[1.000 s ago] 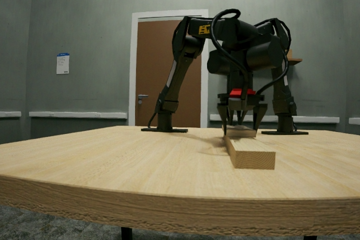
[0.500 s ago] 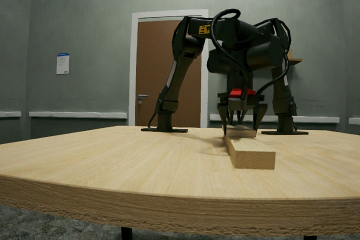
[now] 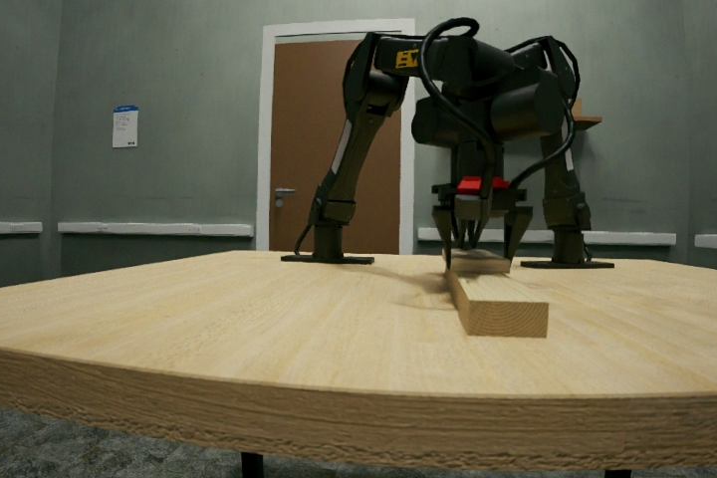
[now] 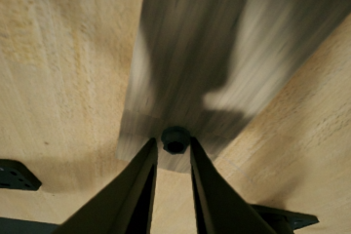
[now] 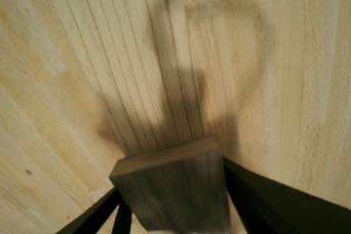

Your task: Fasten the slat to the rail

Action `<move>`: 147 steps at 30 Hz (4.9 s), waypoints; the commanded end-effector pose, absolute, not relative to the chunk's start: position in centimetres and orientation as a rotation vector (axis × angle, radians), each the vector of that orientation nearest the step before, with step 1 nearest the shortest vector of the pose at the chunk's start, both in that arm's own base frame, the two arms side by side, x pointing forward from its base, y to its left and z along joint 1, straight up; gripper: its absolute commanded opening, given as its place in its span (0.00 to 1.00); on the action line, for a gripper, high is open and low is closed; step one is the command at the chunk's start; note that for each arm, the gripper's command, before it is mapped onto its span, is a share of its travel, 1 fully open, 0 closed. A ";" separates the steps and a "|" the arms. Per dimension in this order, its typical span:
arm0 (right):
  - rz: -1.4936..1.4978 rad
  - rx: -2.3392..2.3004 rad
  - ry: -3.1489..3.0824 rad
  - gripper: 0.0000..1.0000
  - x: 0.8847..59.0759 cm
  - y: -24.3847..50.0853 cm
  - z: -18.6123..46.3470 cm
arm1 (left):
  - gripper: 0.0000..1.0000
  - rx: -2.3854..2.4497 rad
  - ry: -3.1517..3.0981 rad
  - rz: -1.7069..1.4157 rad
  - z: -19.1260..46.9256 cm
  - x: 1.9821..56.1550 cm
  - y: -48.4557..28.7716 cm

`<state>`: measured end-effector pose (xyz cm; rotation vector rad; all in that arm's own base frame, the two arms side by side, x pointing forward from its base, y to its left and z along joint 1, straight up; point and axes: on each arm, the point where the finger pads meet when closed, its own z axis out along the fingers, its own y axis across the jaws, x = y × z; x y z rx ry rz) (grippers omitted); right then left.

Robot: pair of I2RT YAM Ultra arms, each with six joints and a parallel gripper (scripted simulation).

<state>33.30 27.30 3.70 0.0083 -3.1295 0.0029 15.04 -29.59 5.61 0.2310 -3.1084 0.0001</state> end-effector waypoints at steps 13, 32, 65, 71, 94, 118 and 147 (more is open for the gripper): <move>-0.009 0.010 -3.143 0.72 33.5 27.4 4.3 | 0.12 0.232 -3.113 -0.009 5.9 15.1 -29.4; -0.009 0.010 -3.143 0.72 33.5 27.4 4.3 | 0.12 0.232 -3.113 -0.008 5.9 15.1 -29.4; -0.009 0.010 -3.143 0.72 33.5 27.4 4.3 | 0.12 -1.435 -2.786 0.000 5.9 14.9 -29.2; -0.009 0.010 -3.143 0.72 33.5 27.4 4.3 | 0.12 -1.650 -2.662 0.009 5.9 14.8 -29.2; -0.009 0.010 -3.143 0.72 33.5 27.4 4.3 | 0.12 -2.603 -1.783 0.012 5.9 14.9 -29.5; -0.009 0.010 -3.143 0.72 33.5 27.4 4.3 | 0.12 -3.116 -0.521 -0.006 5.9 14.9 -29.4; -0.009 0.010 -3.143 0.72 33.5 27.4 4.3 | 0.12 -3.145 -0.181 -0.005 5.9 14.7 -29.2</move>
